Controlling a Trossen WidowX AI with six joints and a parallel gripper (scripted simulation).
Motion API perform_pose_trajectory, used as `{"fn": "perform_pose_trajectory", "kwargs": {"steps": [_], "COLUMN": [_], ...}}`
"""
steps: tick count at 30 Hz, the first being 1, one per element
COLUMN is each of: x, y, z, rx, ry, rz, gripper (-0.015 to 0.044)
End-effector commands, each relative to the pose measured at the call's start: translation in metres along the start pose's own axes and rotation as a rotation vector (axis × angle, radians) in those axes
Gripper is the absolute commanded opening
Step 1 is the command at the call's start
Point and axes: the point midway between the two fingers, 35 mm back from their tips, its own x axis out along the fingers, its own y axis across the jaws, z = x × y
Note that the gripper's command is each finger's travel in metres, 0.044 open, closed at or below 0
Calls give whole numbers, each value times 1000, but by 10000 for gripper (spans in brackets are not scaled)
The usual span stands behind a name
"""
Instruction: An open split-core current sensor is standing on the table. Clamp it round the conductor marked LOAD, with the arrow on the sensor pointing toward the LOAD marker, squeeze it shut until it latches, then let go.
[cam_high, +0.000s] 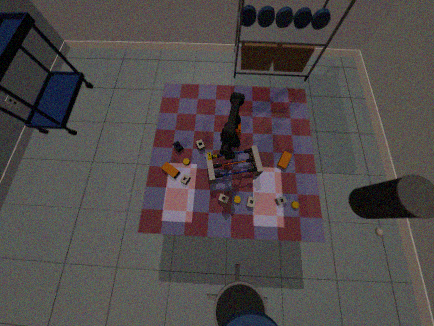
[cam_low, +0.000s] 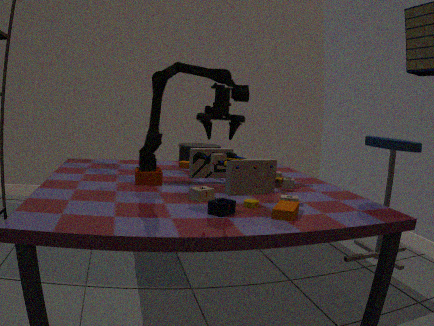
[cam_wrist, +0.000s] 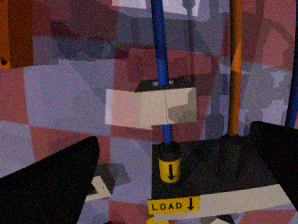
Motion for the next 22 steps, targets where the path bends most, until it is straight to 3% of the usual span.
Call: {"fn": "perform_pose_trajectory", "kwargs": {"steps": [1, 22], "x": [0, 0], "y": [0, 0], "z": [-1, 0], "rx": [3, 0], "ry": [6, 0], "rz": [0, 0], "gripper": [440, 440]}}
